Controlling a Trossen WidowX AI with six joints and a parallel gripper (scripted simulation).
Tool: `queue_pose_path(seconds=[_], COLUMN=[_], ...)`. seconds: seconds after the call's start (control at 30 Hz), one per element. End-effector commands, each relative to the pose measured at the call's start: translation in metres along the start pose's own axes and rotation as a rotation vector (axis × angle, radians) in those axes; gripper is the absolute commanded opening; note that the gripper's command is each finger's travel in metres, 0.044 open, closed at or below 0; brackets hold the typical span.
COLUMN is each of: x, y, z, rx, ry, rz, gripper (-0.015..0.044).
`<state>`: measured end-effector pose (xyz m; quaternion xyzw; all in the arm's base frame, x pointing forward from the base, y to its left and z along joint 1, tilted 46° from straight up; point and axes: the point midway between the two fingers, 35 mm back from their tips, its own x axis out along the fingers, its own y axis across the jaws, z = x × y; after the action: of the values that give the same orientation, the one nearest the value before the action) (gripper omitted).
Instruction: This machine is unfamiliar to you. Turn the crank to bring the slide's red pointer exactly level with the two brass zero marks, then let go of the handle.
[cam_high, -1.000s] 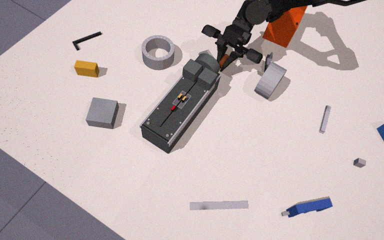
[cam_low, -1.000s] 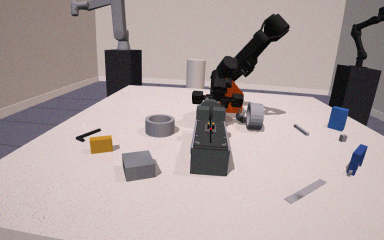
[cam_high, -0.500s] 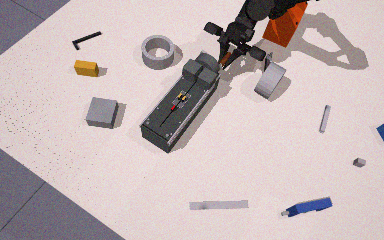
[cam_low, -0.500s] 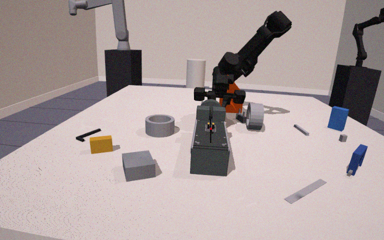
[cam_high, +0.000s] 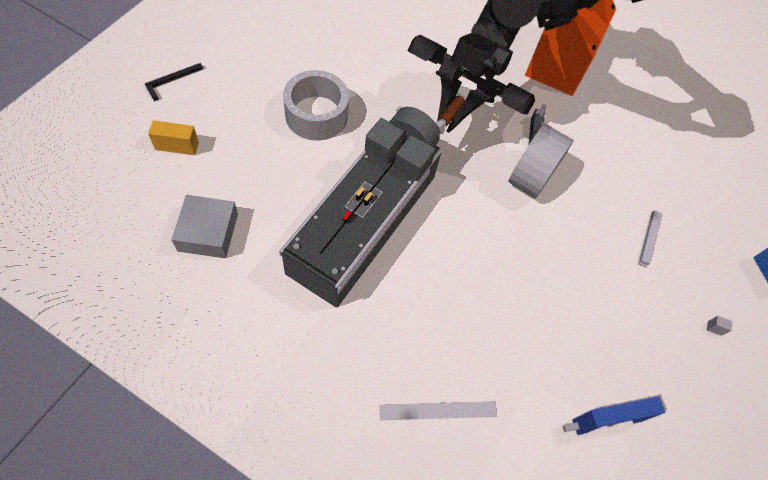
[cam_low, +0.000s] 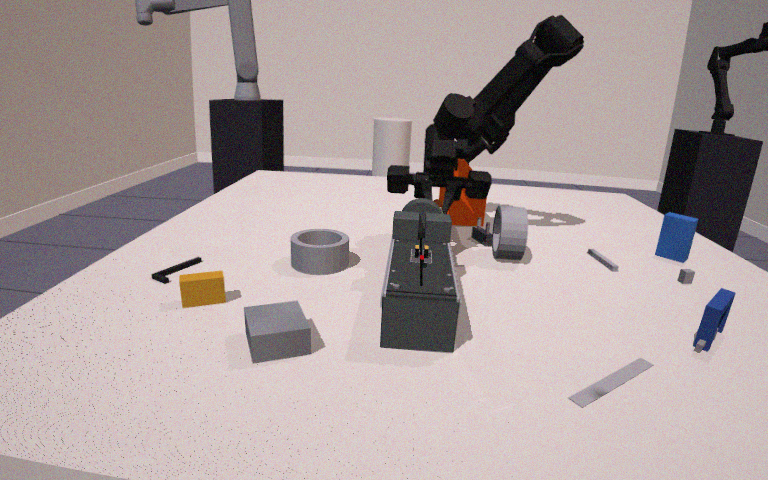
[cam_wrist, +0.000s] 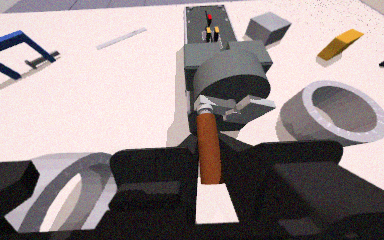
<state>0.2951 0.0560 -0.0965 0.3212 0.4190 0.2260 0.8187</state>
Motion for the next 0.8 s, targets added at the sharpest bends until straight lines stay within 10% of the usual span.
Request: queue_pose_path(seconds=[0.0,0.77], x=[-0.007,-0.014], y=[-0.004,-0.019], z=[0.006,0.013], rx=[-0.002,-0.004], ry=[-0.012,-0.012], rz=[0.002,0.001], gripper=[0.0,0.0])
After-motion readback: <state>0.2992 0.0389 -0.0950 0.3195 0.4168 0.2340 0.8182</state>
